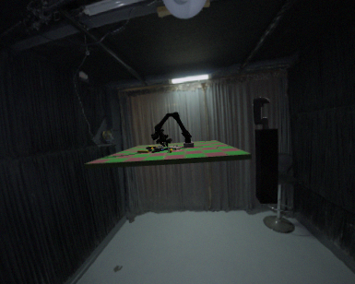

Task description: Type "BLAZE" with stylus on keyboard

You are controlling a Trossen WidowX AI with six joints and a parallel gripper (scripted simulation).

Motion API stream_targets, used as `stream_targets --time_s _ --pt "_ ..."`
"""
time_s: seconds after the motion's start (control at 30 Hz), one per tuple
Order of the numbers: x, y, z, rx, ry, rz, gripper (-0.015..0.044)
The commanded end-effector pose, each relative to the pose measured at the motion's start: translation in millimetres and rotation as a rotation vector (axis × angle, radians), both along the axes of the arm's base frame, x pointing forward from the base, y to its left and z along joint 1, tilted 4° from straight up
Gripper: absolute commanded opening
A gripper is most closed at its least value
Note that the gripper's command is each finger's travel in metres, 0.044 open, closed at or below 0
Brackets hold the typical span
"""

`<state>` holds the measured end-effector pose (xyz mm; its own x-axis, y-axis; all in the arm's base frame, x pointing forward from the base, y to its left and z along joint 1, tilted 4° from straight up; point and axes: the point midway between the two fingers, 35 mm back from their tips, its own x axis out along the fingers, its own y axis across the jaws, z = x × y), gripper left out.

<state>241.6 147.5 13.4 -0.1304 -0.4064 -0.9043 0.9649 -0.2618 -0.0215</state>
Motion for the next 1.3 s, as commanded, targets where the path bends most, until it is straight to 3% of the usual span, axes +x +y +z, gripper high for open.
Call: stream_targets --time_s 0.0,1.27 --pt "-1.3 -1.0 -4.6 -0.008 0.005 -0.005 0.015" --pt "-1.4 0.1 -20.1 -0.008 0.005 -0.005 0.015"
